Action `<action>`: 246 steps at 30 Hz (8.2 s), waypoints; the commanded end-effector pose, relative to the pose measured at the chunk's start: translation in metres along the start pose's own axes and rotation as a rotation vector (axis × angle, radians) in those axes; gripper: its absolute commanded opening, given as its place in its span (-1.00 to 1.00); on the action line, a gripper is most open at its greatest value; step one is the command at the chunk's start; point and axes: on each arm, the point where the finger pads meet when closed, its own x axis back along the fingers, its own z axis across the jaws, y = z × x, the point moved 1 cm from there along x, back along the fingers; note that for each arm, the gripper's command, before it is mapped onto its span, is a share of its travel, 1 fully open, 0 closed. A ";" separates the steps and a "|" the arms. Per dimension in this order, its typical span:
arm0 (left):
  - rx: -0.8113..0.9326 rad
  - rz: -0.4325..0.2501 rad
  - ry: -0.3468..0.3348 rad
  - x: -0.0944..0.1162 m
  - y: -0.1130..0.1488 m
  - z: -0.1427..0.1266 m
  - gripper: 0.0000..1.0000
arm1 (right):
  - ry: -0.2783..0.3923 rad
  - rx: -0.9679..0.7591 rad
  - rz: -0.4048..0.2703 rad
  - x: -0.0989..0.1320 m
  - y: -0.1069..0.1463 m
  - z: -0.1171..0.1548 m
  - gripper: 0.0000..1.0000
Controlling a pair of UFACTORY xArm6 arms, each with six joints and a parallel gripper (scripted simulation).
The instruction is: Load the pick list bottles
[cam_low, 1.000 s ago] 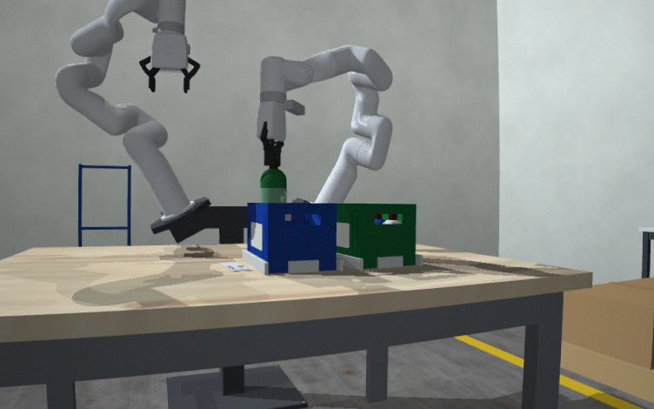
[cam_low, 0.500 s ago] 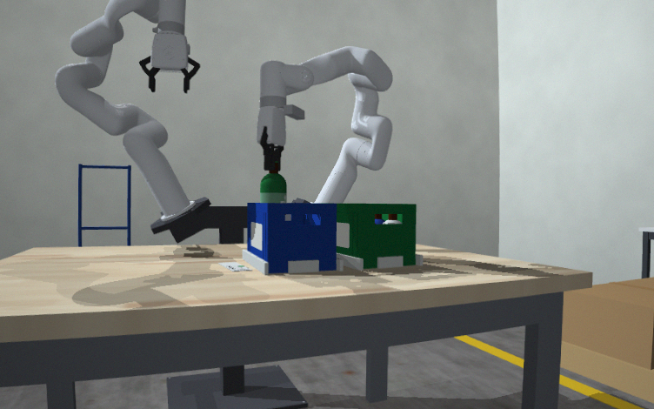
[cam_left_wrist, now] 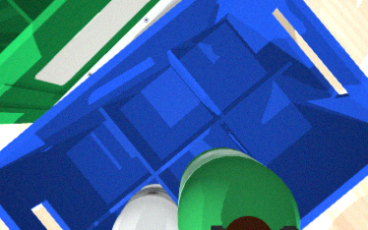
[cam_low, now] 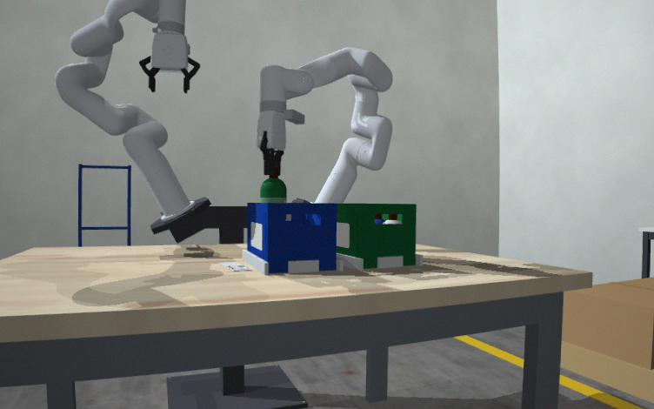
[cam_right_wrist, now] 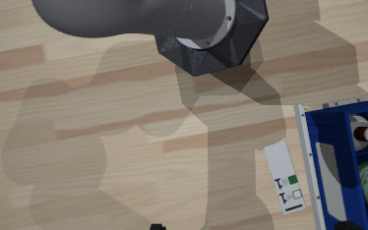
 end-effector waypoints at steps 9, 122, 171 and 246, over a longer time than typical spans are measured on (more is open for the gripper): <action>0.001 -0.001 0.006 -0.008 0.000 0.002 -1.00 | 0.002 -0.001 -0.001 0.001 0.000 0.000 1.00; 0.001 -0.001 0.006 -0.096 0.000 0.002 -1.00 | 0.002 -0.001 -0.001 0.001 0.000 0.000 1.00; 0.001 -0.001 0.006 -0.115 0.000 0.002 0.31 | 0.002 -0.001 -0.001 0.001 0.000 0.000 1.00; 0.001 -0.001 0.006 -0.026 -0.013 -0.010 0.31 | 0.002 -0.001 -0.001 0.001 0.000 0.000 1.00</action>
